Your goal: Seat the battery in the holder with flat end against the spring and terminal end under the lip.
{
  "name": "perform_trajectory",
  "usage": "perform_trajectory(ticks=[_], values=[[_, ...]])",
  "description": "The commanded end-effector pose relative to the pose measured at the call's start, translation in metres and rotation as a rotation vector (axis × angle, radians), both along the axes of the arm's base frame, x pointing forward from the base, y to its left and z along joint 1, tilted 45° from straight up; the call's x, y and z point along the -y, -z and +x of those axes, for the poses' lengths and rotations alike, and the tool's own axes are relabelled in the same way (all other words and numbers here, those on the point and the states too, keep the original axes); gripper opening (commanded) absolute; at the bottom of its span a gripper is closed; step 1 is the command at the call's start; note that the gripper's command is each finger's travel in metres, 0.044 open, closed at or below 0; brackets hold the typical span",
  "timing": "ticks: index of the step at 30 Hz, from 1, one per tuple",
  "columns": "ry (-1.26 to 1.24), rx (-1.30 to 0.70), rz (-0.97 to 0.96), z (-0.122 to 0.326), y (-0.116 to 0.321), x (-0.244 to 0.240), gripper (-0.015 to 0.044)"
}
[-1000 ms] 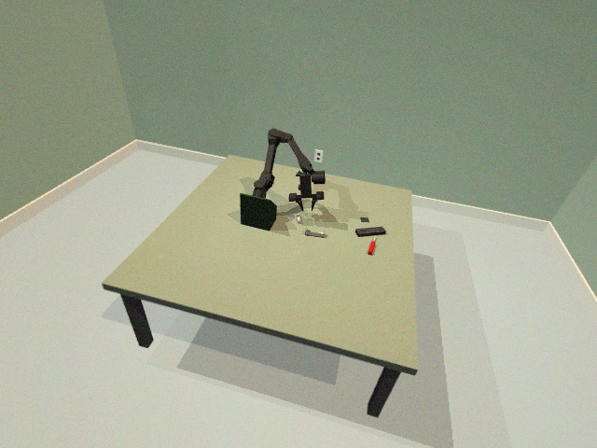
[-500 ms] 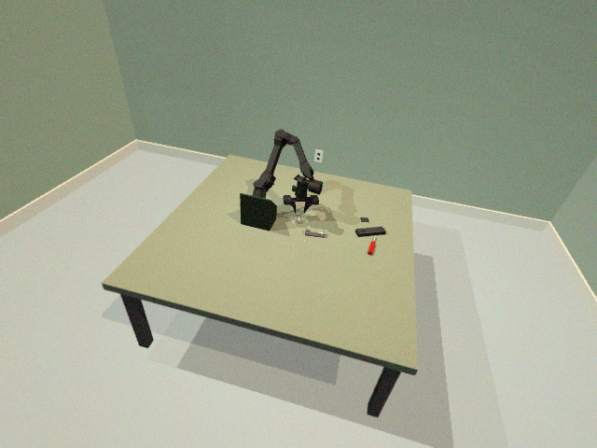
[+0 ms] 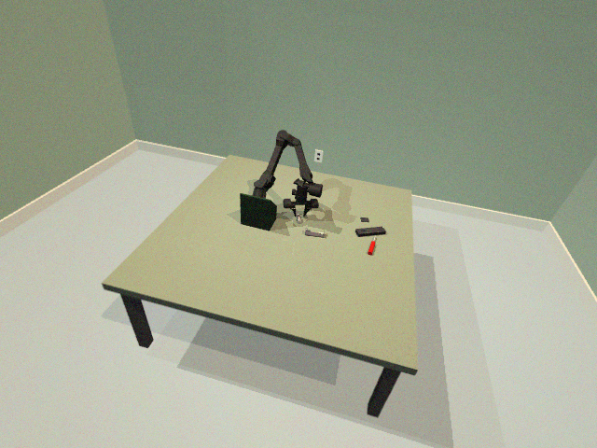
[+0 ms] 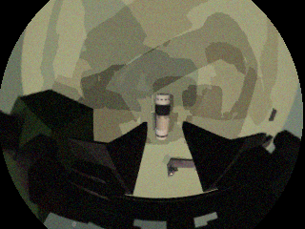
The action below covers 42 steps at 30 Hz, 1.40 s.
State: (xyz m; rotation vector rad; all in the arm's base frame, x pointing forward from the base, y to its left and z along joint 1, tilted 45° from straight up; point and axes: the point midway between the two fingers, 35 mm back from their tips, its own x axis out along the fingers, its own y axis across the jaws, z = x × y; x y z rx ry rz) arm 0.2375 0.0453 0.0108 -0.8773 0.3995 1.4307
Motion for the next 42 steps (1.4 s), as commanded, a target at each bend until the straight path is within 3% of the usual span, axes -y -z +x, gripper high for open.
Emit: perform_trajectory(ticks=[1, 15, 20, 24, 42], values=[[0.003, -0.008, 0.006, -0.001, 0.005, -0.005, 0.0225], [0.004, -0.007, 0.01, 0.001, 0.018, -0.019, 0.0225], [0.004, -0.007, 0.01, 0.001, 0.018, -0.019, 0.0093], [0.004, -0.007, 0.01, 0.001, 0.018, -0.019, 0.0067], [0.004, -0.008, 0.007, -0.006, -0.017, 0.016, 0.0063]])
